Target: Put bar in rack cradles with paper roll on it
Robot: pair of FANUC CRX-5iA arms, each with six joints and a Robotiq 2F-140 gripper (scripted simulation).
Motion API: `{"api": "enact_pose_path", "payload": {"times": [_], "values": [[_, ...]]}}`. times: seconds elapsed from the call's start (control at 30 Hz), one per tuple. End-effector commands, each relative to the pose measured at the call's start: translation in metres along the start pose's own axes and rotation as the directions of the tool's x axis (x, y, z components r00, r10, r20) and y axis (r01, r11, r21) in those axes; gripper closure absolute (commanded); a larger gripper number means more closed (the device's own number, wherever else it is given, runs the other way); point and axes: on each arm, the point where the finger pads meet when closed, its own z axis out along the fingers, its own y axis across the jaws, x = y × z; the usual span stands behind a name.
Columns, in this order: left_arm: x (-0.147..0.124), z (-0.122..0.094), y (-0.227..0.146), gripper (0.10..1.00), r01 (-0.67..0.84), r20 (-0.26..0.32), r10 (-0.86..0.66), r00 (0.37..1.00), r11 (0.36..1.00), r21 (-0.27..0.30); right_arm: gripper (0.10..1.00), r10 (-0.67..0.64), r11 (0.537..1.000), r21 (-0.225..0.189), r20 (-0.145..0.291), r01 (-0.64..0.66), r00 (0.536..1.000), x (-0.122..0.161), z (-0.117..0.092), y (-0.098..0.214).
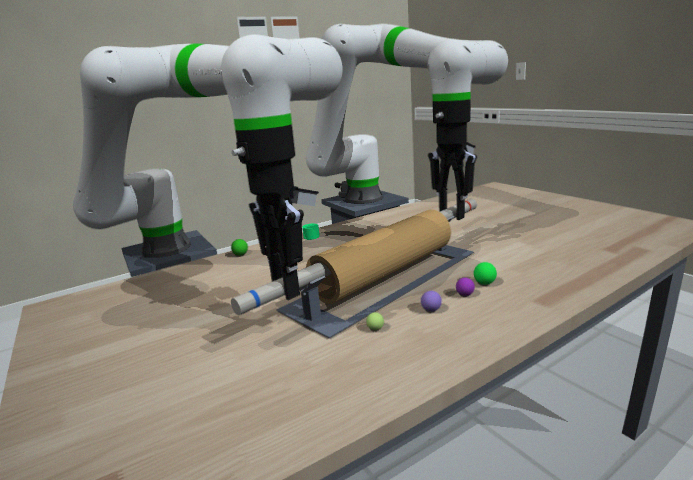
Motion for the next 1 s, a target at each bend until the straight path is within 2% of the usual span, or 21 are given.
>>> {"api": "enact_pose_path", "payload": {"times": [0.0, 0.47, 0.5, 0.97], "values": [[-0.0004, -0.0017, 0.0005, 0.098, 0.000, 0.001, 0.000, 1.000, 1.000, -0.002, 0.938, 0.000, 1.000, -0.004, 0.000, 0.000, 1.000, -0.0001, -0.0024, 0.0008], [-0.0004, -0.0017, 0.0005, 0.098, 0.000, 0.001, 0.000, 1.000, 1.000, -0.002, 0.938, 0.000, 1.000, -0.004, 0.000, 0.000, 1.000, -0.0001, -0.0024, 0.0008], [-0.0004, -0.0017, 0.0005, 0.098, 0.000, 0.001, 0.000, 1.000, 1.000, -0.002, 0.098, 0.000, 1.000, -0.004, 0.000, 0.000, 1.000, -0.0001, -0.0024, 0.0008], [-0.0004, -0.0017, 0.0005, 0.098, 0.000, 0.001, 0.000, 1.000, 1.000, -0.002, 0.098, 0.000, 1.000, -0.004, 0.000, 0.000, 1.000, -0.0001, -0.0024, 0.0008]]}}
